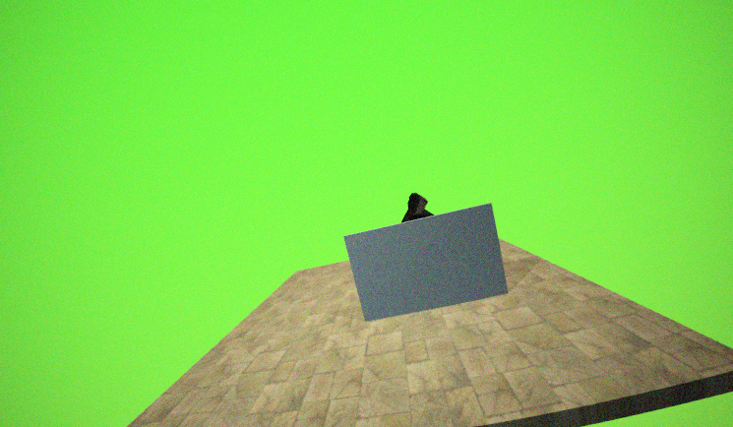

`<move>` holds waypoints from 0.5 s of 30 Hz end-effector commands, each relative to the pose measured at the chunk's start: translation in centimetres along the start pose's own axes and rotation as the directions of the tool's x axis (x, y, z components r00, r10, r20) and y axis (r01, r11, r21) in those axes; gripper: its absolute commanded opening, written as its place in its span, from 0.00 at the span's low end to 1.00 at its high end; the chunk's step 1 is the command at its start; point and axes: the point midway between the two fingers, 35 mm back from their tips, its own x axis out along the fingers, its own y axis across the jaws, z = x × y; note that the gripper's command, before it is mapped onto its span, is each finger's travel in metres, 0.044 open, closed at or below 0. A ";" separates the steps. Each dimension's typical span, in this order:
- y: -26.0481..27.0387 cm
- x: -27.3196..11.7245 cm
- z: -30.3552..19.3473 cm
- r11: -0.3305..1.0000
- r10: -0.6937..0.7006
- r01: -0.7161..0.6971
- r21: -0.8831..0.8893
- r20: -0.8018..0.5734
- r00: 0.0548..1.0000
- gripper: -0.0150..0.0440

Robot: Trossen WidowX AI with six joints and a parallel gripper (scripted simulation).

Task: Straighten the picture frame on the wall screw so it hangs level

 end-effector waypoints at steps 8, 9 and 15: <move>0.0 0.0 0.0 1.000 0.000 0.000 0.017 0.000 1.000 0.25; 0.0 0.0 0.0 0.999 0.001 -0.001 0.042 -0.001 1.000 0.25; 0.0 0.0 0.0 0.996 0.001 -0.001 0.089 -0.001 1.000 0.25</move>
